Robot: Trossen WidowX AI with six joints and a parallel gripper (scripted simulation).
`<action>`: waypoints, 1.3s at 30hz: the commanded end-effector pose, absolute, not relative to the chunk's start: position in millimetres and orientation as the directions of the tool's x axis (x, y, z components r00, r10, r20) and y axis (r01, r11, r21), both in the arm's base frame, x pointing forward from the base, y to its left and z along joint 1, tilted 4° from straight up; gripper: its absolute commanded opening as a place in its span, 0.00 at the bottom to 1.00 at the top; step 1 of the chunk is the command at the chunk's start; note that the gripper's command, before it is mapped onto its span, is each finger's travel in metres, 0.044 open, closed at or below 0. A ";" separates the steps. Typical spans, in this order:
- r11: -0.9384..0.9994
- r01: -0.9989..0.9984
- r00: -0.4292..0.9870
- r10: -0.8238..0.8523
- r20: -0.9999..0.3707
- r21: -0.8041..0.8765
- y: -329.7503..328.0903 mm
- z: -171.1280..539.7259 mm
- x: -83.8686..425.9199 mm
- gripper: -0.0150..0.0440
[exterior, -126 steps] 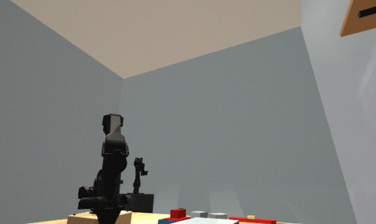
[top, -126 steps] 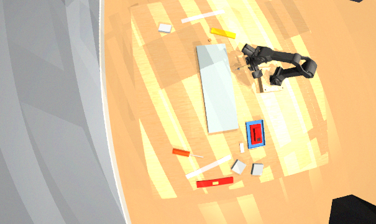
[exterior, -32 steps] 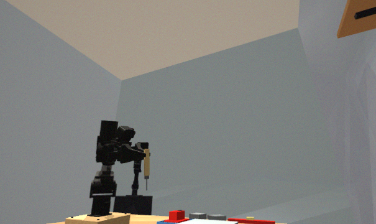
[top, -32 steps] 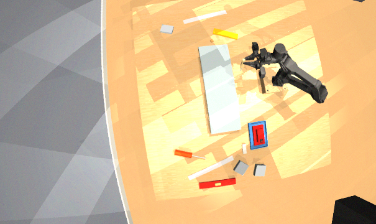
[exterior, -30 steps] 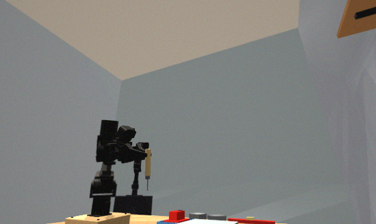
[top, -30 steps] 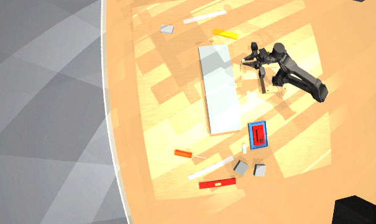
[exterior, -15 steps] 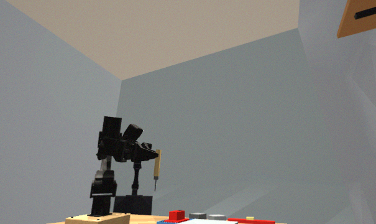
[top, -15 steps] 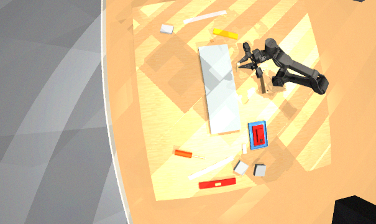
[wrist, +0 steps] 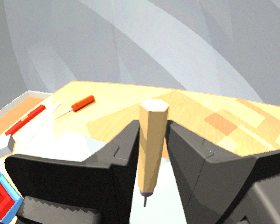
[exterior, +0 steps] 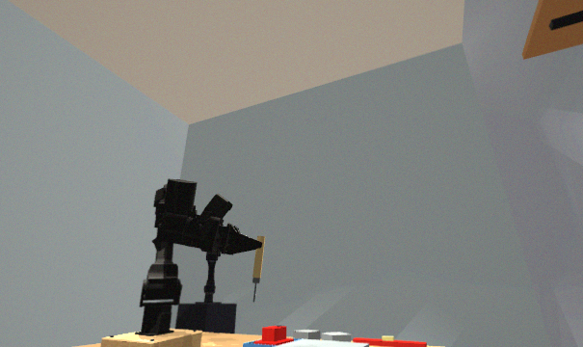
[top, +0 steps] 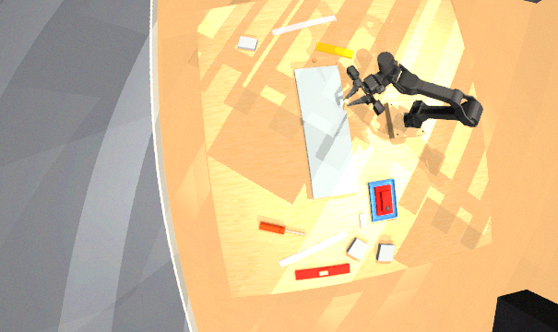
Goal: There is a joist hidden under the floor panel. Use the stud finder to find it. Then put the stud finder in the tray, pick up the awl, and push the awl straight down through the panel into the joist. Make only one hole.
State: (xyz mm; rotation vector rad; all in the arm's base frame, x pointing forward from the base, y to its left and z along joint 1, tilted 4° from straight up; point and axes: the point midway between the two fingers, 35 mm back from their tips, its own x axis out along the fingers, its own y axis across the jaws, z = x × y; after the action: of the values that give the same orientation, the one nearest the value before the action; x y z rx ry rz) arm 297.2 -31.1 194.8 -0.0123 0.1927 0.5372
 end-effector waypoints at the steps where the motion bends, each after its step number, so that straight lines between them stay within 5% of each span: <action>1: 0.826 -0.563 0.812 0.556 -0.176 0.011 -27.8 194.2 305.2 0.25; 22: 0.629 -0.774 0.633 0.764 -0.126 -0.073 -9.3 162.3 337.9 0.25; 39: 0.622 -0.779 0.627 0.769 -0.124 -0.075 -9.2 155.9 339.4 0.25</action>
State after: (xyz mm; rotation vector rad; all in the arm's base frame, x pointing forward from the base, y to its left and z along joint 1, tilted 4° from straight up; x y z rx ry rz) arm 339.3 -9.4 157.5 -0.1220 0.0880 0.8847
